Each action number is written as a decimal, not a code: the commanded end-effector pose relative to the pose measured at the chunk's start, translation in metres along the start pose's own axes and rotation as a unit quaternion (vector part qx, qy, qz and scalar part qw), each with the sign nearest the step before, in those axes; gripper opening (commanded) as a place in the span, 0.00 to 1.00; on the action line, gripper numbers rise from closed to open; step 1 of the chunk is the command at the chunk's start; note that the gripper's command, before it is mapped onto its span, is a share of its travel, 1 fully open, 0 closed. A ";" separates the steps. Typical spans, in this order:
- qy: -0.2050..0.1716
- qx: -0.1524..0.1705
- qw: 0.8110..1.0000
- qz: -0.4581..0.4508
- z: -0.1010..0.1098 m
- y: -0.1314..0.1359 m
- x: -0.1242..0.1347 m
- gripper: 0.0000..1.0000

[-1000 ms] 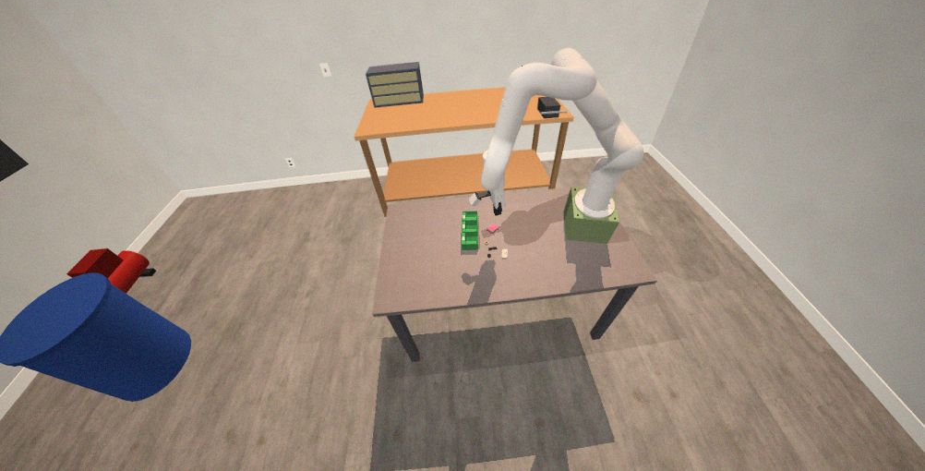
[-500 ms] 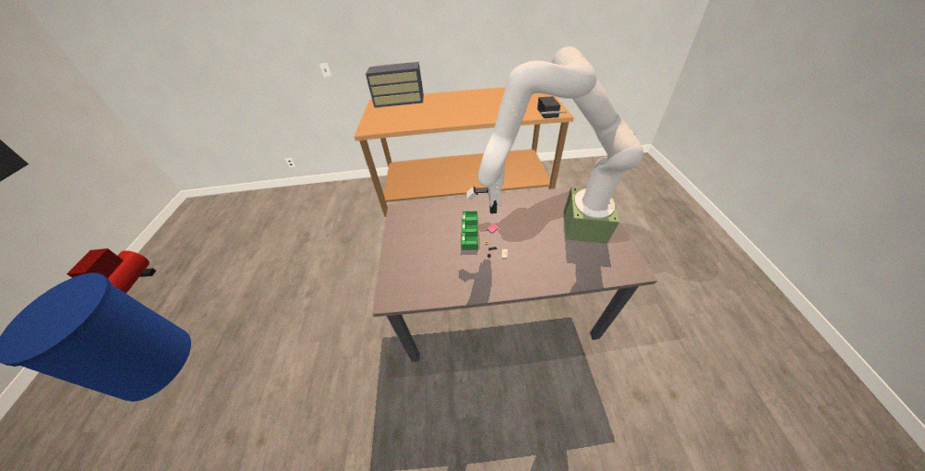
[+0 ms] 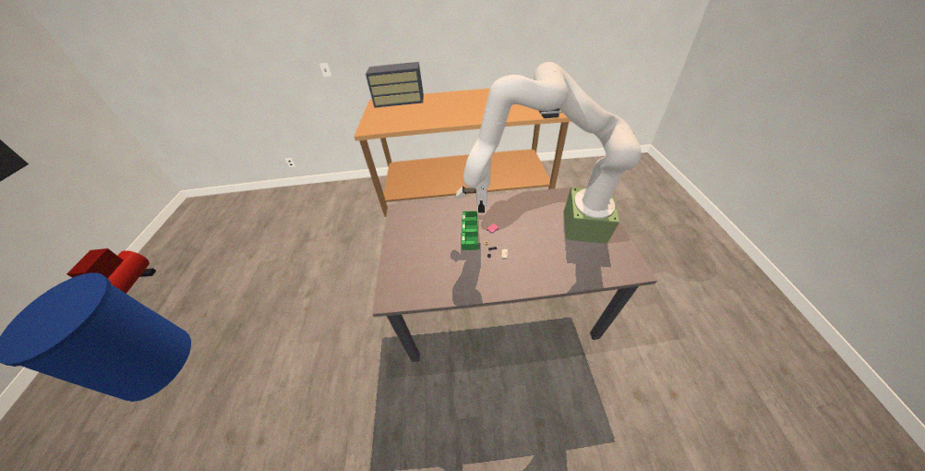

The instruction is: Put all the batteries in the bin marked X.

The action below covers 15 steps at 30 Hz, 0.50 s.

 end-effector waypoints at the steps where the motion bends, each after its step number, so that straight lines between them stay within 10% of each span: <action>1: 0.000 -0.001 1.000 0.000 -0.018 0.018 -0.022 0.07; 15: 0.000 0.000 1.000 0.000 -0.064 0.065 -0.072 0.07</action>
Point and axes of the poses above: the point where the finger pads meet when closed, its own z axis back along the fingers, its own y axis across the jaws, x = y × z, the point moved 4 cm from there along z, back along the fingers, and after that the axes turned 4 degrees about -z, right-handed, at the moved point
